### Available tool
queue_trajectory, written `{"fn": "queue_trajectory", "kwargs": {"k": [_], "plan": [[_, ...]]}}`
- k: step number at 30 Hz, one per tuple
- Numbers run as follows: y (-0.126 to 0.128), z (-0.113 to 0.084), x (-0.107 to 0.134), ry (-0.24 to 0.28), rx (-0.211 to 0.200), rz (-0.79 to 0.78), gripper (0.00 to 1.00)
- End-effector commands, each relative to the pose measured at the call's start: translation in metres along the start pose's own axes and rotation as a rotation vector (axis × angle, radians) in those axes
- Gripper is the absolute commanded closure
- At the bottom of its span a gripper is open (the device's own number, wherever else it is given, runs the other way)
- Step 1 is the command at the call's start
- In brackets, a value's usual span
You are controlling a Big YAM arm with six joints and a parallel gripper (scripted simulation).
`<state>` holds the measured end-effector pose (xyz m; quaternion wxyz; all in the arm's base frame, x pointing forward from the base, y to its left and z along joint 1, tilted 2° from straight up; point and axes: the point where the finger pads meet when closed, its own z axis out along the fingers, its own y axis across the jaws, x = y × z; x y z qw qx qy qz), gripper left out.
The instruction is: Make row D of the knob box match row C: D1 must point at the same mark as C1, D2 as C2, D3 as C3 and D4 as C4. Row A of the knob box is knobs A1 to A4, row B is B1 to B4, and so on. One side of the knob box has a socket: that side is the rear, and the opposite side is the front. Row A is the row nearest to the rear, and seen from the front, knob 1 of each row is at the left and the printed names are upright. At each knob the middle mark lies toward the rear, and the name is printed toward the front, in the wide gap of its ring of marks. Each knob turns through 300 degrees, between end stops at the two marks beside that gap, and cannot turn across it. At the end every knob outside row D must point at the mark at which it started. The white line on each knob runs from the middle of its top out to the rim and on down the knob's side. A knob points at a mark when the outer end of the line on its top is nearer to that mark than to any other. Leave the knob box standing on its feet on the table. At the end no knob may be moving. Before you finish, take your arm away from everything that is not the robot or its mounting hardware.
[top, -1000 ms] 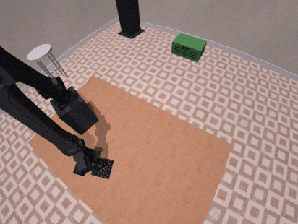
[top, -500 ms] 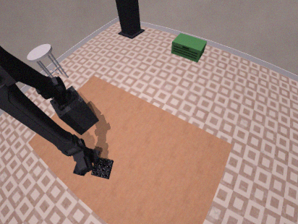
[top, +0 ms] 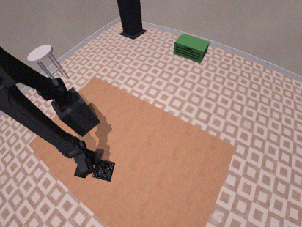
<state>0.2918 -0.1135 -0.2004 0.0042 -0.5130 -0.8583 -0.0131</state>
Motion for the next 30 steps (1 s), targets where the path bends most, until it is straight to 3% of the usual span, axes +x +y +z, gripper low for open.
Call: {"fn": "queue_trajectory", "kwargs": {"k": [1, 30], "plan": [[0.004, 0.004, -0.001, -0.008, -0.003, 0.000, 0.82], [0.006, 0.017, -0.002, -0.011, -0.006, -0.003, 0.82]]}}
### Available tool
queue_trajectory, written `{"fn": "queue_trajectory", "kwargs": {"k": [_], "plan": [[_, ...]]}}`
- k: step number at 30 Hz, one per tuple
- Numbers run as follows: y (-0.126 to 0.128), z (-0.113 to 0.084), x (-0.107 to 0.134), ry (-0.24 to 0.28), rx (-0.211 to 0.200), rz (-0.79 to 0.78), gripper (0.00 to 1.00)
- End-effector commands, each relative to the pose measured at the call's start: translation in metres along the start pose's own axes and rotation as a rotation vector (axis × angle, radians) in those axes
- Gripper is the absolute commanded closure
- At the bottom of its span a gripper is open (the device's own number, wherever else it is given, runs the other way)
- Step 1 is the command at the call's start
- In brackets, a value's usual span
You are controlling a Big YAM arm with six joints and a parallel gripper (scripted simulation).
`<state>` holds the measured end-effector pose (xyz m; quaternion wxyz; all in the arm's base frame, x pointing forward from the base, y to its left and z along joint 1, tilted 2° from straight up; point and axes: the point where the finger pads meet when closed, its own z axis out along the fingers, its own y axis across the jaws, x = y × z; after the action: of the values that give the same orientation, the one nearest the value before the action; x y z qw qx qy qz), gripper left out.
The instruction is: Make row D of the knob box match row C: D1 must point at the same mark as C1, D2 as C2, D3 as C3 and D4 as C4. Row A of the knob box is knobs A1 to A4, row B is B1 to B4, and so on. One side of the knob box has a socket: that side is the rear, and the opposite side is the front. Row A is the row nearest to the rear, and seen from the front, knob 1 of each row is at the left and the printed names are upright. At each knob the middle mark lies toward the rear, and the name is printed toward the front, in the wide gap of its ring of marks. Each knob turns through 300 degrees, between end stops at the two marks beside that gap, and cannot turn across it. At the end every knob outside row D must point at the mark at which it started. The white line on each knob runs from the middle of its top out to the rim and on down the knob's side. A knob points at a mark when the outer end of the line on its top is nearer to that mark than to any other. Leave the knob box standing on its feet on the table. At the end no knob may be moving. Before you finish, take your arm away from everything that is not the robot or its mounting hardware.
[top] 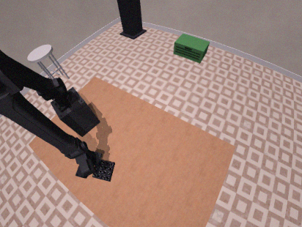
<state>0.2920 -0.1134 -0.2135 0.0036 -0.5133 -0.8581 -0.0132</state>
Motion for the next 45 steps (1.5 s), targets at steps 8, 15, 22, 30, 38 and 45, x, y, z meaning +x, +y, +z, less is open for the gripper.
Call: {"fn": "queue_trajectory", "kwargs": {"k": [8, 15, 22, 30, 38, 45], "plan": [[0.0052, 0.0044, -0.0007, -0.007, -0.003, -0.003, 0.82], [0.0052, 0.0044, -0.0007, -0.007, -0.003, -0.003, 0.82], [0.0052, 0.0044, -0.0007, -0.007, -0.003, -0.003, 0.82], [0.0052, 0.0044, -0.0007, -0.007, -0.003, -0.003, 0.82], [0.0052, 0.0044, -0.0007, -0.007, -0.003, -0.003, 0.92], [0.0052, 0.0044, -0.0006, -0.007, -0.003, -0.004, 0.92]]}}
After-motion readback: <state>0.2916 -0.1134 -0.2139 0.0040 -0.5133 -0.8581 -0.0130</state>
